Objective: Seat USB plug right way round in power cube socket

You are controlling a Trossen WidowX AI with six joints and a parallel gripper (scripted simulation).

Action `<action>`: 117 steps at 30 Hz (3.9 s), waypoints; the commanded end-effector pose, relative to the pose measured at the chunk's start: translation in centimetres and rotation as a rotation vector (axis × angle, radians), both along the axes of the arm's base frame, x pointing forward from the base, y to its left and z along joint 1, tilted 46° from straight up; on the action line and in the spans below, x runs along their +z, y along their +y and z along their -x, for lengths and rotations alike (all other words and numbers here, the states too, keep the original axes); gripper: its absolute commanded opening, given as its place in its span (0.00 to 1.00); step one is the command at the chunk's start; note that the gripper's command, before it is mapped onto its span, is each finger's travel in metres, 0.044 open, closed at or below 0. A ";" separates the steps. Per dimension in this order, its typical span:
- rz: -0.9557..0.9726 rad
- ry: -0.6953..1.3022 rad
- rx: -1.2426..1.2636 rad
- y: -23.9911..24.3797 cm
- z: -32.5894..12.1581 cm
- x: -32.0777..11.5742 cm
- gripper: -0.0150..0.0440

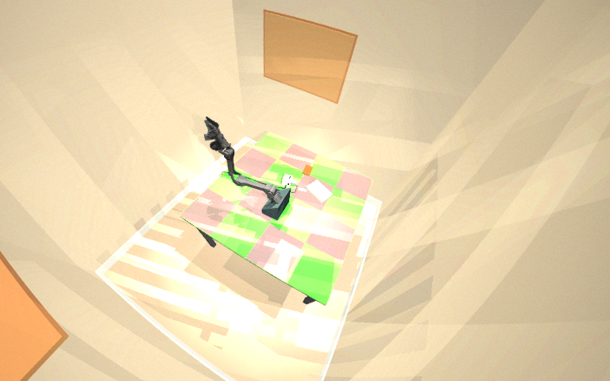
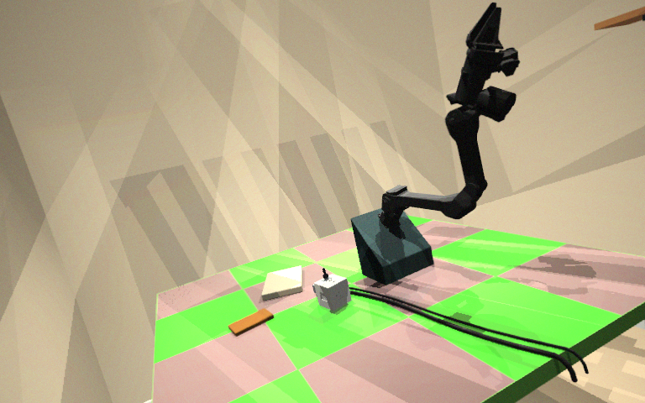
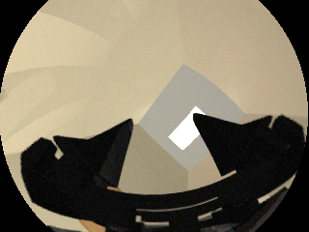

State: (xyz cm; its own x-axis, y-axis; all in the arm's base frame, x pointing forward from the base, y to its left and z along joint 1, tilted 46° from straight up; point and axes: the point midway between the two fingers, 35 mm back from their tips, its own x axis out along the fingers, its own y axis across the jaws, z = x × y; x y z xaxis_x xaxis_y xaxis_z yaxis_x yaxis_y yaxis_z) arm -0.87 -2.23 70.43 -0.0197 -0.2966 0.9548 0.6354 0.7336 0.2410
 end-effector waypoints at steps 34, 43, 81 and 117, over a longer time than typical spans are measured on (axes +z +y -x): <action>-0.047 1.937 0.165 -17.7 -37.7 -38.9 1.00; 0.542 2.306 0.513 -7.8 -40.1 -53.2 1.00; 1.525 2.138 1.326 9.8 -32.1 -67.6 1.00; 1.534 2.137 1.315 10.8 -32.2 -68.7 0.38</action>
